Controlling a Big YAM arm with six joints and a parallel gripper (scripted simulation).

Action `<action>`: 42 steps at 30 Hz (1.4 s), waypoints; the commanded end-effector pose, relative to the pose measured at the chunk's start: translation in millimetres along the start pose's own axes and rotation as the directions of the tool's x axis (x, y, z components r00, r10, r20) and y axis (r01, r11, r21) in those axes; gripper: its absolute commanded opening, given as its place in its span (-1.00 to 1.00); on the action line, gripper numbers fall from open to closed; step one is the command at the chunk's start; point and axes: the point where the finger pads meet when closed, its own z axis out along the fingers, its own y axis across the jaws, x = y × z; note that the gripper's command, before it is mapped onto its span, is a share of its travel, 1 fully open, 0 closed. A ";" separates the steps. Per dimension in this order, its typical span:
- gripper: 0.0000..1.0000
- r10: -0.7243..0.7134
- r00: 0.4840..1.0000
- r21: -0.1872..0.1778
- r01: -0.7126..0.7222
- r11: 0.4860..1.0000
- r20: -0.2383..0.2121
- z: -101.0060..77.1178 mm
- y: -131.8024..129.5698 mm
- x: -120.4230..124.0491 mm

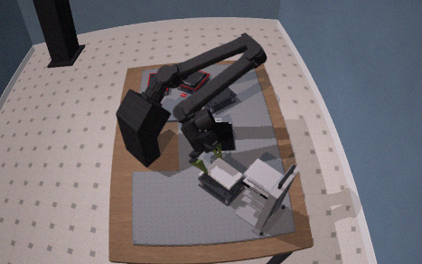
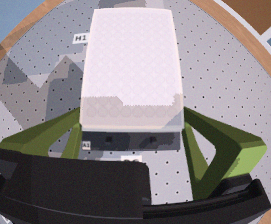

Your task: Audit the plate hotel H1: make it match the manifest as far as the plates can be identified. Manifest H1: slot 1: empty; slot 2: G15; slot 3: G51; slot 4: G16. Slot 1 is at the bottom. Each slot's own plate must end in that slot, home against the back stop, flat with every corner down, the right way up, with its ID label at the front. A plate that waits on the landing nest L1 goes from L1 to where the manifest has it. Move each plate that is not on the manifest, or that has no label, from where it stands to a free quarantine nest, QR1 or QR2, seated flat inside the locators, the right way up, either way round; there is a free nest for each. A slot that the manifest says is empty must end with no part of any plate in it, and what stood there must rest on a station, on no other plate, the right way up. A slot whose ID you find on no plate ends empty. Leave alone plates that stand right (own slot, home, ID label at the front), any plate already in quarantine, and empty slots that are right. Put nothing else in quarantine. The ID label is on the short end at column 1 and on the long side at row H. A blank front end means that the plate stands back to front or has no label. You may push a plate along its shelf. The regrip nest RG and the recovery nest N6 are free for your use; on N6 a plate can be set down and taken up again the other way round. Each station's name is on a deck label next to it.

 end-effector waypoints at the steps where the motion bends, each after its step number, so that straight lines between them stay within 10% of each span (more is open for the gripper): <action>1: 0.72 -0.001 1.000 -0.016 0.001 1.000 0.010 4.0 4.7 -1.9; 42: 0.72 0.014 0.999 -0.004 -0.014 1.000 0.040 10.4 -1.1 0.4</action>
